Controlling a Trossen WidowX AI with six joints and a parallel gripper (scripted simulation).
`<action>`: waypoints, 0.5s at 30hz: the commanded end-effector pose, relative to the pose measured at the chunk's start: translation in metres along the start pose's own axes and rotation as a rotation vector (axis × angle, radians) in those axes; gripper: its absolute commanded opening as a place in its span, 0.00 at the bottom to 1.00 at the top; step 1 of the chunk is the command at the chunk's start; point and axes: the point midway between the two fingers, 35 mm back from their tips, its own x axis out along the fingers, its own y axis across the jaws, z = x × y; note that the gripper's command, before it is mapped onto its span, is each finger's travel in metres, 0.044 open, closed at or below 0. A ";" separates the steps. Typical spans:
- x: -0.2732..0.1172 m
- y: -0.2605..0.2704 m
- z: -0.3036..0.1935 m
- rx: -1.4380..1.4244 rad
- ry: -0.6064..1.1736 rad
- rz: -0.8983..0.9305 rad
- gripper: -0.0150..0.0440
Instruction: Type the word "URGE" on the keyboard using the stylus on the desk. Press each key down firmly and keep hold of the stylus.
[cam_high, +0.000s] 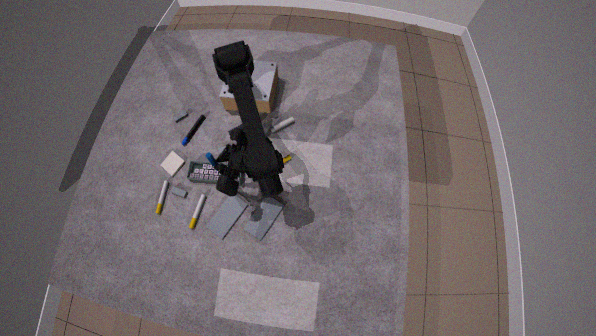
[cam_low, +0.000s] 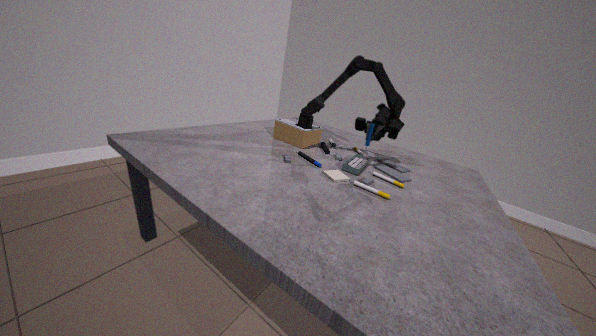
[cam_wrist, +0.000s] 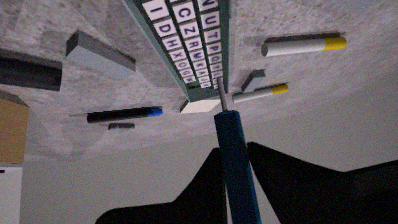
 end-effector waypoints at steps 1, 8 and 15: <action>-0.009 -0.006 0.005 -0.074 0.041 -0.036 0.25; -0.003 -0.005 0.014 -0.074 0.041 -0.036 0.25; 0.010 -0.003 0.033 -0.074 0.041 -0.036 0.25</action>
